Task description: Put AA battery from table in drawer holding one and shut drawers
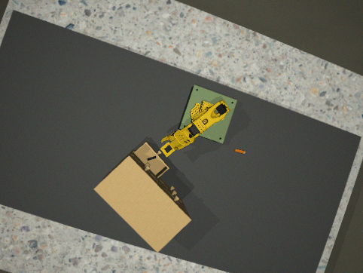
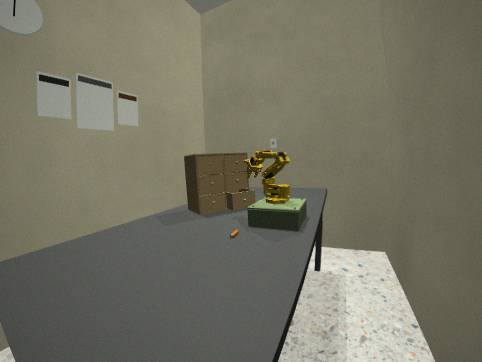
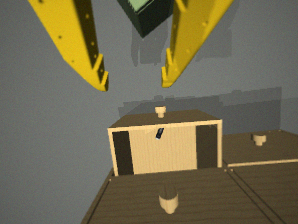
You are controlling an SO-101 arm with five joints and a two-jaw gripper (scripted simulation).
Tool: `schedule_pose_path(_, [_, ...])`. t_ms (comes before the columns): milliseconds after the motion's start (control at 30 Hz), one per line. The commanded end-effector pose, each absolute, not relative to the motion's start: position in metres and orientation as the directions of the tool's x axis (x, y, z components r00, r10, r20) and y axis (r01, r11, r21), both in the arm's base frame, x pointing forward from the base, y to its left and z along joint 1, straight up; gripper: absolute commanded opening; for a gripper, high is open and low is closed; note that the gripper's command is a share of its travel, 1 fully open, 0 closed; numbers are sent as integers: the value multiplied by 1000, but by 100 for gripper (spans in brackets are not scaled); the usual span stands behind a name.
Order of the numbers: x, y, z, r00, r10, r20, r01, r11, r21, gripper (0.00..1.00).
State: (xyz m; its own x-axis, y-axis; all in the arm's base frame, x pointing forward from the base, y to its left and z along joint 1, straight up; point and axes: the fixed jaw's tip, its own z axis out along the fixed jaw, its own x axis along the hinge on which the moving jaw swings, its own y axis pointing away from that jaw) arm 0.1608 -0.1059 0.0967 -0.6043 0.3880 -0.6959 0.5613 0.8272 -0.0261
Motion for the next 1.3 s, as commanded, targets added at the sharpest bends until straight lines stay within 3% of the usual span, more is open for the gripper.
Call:
schedule_pose_path(0, [162, -109, 100, -588, 394, -706, 573, 819, -20, 21])
schedule_pose_path(233, [162, -109, 100, -588, 394, -706, 573, 819, -20, 21])
schedule_pose_path(633, [125, -84, 49, -720, 483, -498, 567, 823, -22, 21])
schedule_pose_path(1267, [125, -84, 49, -720, 483, -498, 567, 823, -22, 21])
